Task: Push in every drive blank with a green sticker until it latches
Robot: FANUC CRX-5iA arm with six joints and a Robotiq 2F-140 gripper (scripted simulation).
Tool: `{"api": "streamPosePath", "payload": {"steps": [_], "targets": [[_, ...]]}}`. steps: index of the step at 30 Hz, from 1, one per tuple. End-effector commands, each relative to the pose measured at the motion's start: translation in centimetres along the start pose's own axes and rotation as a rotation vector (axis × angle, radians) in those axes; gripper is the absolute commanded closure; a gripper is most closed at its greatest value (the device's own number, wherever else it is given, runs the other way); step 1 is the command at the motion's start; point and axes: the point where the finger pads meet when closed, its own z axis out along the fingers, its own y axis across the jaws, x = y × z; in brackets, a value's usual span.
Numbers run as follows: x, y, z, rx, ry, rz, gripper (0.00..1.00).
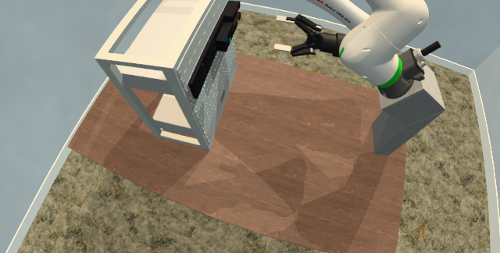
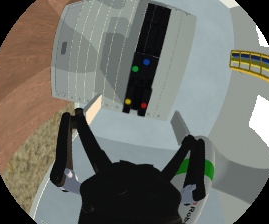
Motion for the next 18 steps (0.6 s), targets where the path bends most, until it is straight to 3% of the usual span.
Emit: {"api": "streamPosePath", "payload": {"steps": [1, 4, 18], "targets": [[0.5, 0.1, 2.1, 0.001, 0.000, 0.001, 0.00], [0.7, 0.1, 2.7, 0.001, 0.000, 0.001, 0.00], [3.0, 0.3, 10.0, 0.001, 0.000, 0.001, 0.00]]}}
